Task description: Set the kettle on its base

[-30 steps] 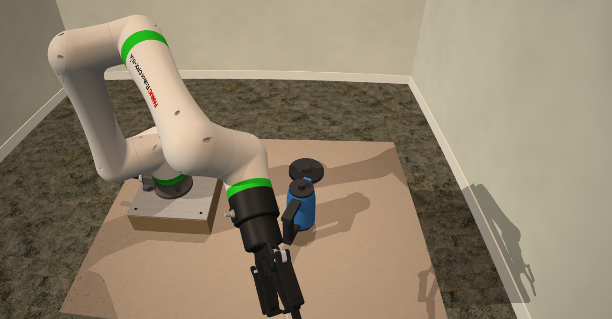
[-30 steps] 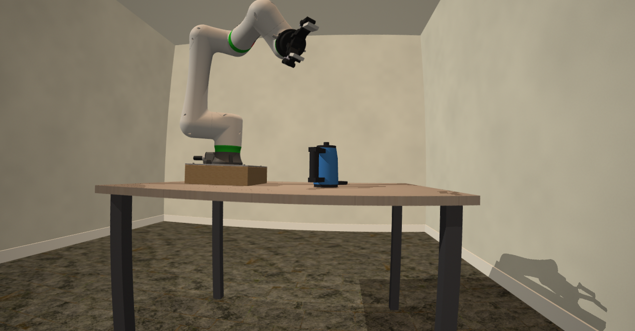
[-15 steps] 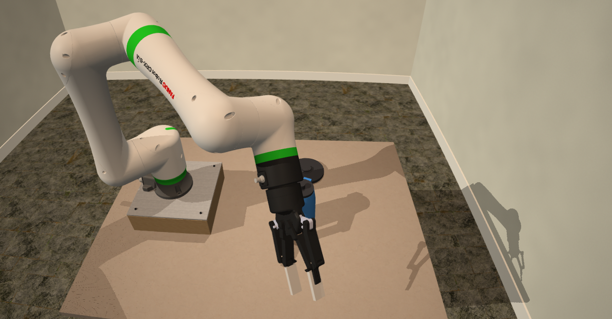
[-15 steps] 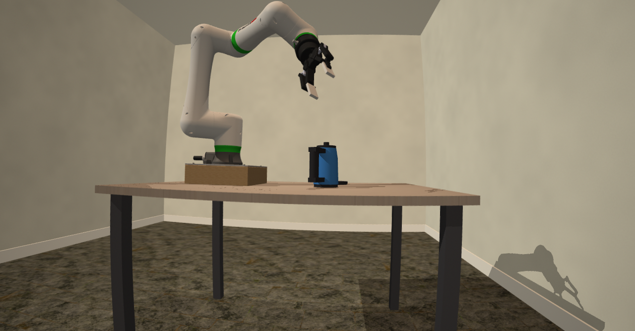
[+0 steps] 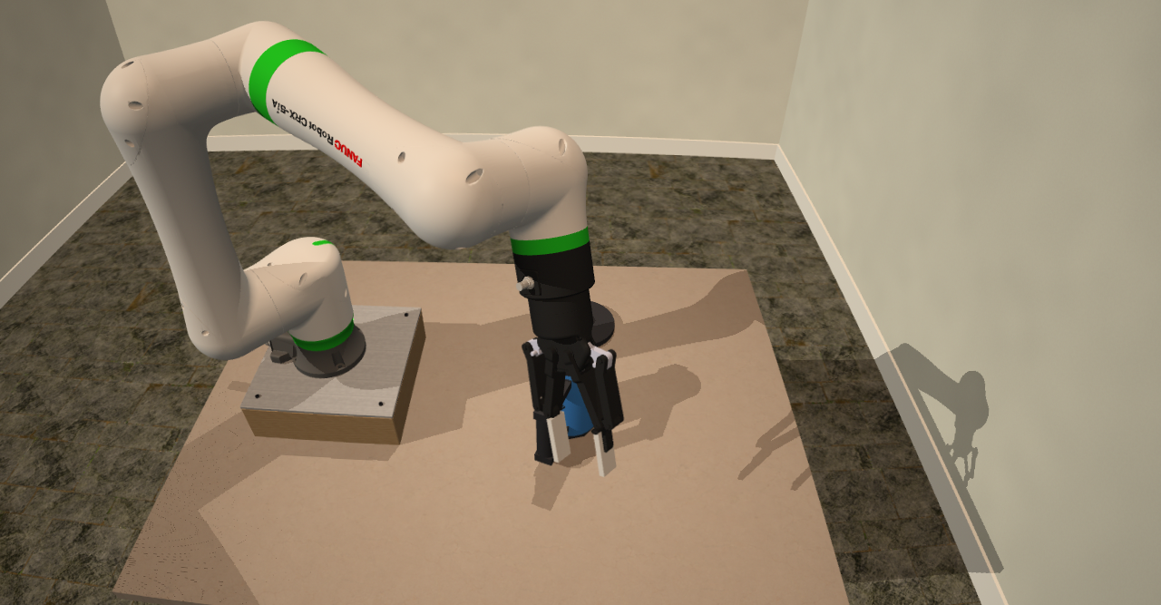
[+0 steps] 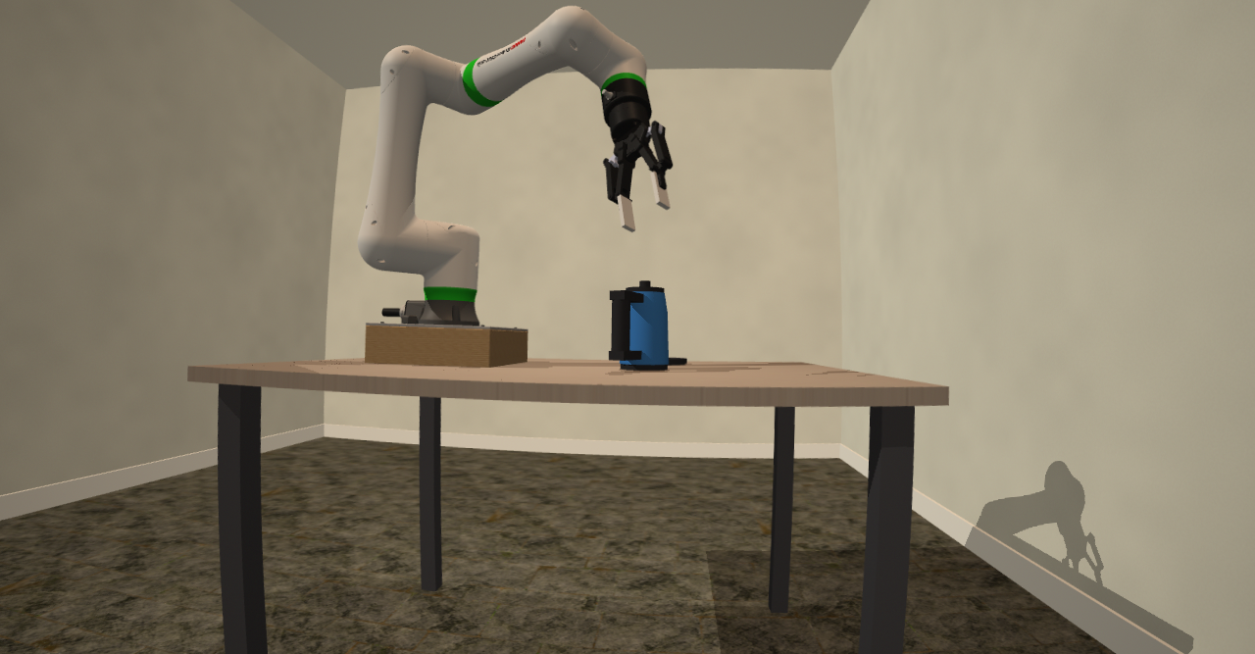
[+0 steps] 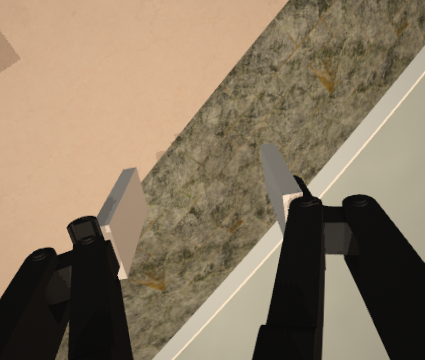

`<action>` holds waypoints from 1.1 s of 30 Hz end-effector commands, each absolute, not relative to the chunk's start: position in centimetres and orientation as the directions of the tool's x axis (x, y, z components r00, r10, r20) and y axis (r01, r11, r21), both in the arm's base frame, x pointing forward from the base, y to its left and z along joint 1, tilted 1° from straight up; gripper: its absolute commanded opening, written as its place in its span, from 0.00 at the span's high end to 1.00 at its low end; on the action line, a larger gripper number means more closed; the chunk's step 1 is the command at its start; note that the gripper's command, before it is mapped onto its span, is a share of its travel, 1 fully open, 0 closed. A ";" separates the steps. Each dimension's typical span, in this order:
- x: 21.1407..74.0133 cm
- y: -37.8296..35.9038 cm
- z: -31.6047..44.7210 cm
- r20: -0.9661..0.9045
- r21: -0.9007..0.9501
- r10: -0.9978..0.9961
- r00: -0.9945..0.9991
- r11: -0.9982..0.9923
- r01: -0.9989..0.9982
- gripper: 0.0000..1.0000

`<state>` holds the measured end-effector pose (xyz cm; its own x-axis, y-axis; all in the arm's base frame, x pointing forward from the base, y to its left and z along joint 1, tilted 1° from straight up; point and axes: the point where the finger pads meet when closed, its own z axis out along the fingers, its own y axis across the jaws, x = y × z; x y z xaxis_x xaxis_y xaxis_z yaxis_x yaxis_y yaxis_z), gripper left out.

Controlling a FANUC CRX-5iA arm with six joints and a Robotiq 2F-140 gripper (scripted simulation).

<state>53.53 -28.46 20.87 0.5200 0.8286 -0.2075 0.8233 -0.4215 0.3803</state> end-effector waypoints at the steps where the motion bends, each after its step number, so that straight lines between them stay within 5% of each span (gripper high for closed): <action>1: 52.5 -23.3 20.6 -0.171 0.290 0.870 0.462 -0.404 0.868 0.53; 33: 47.6 -8.0 22.1 -0.015 0.032 0.969 0.247 -0.246 0.969 0.53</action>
<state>47.96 -8.78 21.92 0.2588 0.9656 -0.0250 0.9652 -0.2576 0.0442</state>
